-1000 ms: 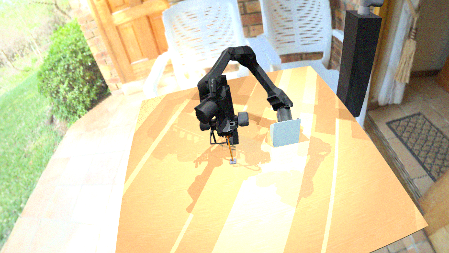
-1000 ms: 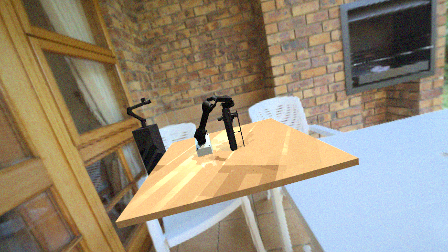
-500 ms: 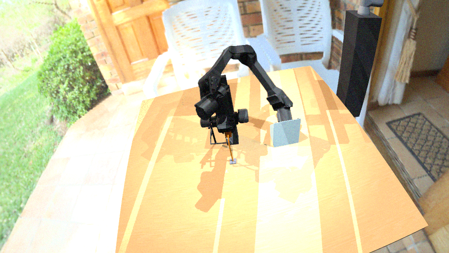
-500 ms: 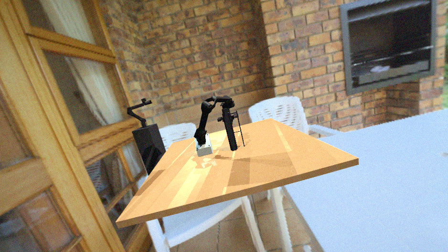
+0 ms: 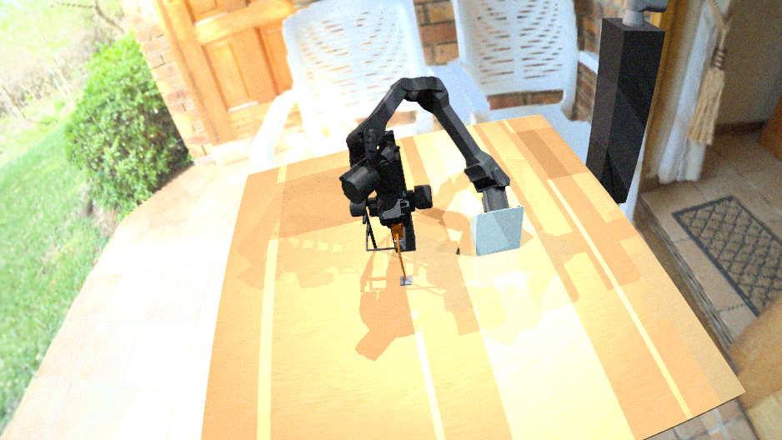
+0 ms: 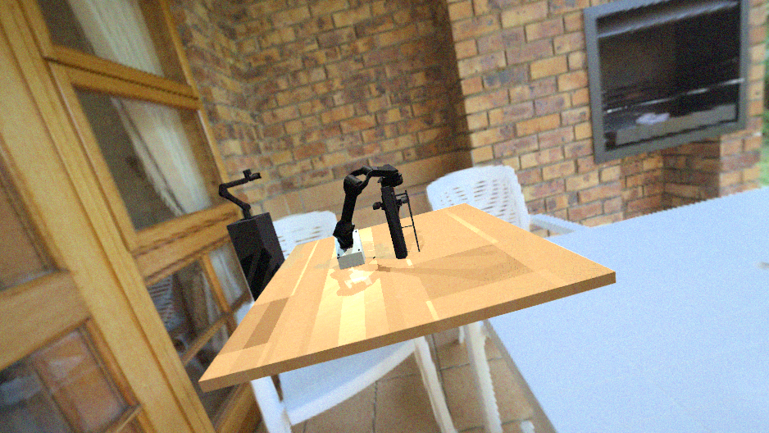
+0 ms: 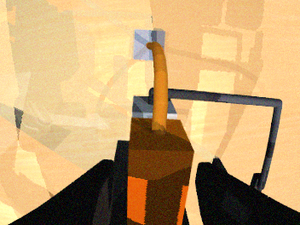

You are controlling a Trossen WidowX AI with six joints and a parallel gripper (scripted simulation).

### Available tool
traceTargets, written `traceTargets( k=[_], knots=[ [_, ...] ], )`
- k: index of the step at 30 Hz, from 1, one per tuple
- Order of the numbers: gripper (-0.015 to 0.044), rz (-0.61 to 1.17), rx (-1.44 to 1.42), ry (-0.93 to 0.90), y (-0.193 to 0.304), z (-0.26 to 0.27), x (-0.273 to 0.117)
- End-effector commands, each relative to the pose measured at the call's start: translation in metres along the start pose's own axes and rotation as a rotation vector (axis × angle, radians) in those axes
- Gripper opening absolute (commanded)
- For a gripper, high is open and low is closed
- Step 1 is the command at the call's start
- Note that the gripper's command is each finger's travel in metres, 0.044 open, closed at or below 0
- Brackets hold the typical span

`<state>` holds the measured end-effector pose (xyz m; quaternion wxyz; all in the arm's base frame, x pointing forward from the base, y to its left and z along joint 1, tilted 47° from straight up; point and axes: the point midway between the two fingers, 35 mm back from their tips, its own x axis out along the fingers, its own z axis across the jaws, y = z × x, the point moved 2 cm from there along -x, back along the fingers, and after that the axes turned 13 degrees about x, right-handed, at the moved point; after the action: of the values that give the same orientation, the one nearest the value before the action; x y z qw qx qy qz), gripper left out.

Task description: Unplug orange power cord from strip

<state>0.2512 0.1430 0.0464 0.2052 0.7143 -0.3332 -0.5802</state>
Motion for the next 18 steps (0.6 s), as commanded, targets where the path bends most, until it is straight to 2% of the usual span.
traceTargets(
  k=[1,9,12,18],
  knots=[
    [0.0160,-0.004,0.000,0.008,0.0020,-0.0016,0.0002],
    [0.0160,-0.004,0.000,0.008,0.0021,-0.0016,0.0099],
    [0.0081,-0.002,0.001,0.001,0.0008,-0.0005,0.0083],
    [0.0041,-0.002,0.001,0.001,0.0008,-0.0005,0.0083]
  ],
)
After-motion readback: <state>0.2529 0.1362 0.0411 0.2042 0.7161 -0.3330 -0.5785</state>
